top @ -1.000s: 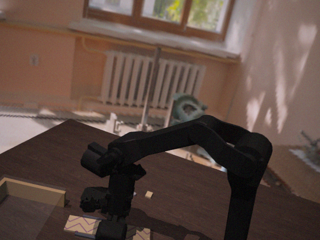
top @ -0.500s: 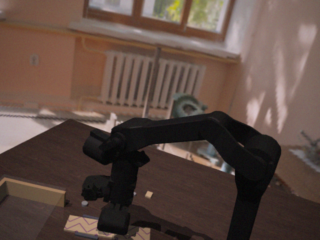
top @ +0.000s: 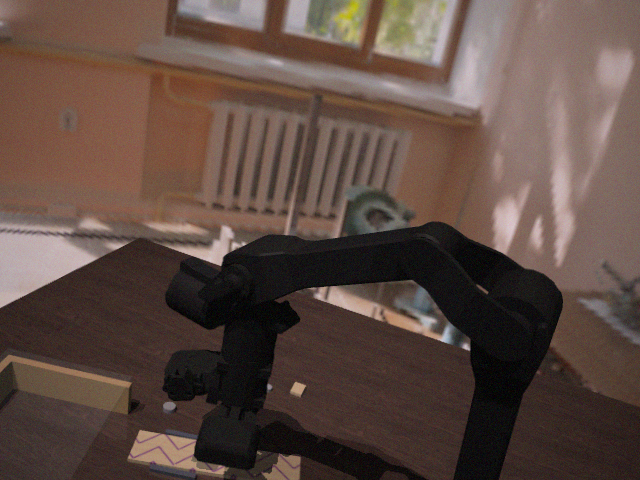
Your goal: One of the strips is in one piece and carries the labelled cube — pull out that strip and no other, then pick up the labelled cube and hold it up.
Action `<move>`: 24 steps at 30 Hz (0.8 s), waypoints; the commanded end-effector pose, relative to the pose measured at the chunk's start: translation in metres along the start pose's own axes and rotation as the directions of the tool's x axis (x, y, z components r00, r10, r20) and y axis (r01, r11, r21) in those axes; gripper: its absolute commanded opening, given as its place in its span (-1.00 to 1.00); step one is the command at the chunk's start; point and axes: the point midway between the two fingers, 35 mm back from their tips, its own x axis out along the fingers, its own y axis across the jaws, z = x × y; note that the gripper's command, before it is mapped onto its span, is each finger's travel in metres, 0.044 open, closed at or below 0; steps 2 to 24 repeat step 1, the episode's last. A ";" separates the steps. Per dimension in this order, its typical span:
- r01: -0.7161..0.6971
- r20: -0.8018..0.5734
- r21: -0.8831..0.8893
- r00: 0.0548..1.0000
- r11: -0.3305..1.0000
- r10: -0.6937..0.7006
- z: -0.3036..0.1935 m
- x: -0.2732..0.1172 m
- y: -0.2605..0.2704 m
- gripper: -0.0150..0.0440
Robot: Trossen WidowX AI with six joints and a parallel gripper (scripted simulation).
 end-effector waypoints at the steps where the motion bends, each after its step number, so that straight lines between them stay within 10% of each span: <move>1: 0.003 -0.003 -0.003 1.000 1.000 -0.003 -0.001 0.000 0.000 -0.49; 24: 0.003 -0.003 -0.003 1.000 1.000 -0.003 -0.001 0.000 0.000 -0.49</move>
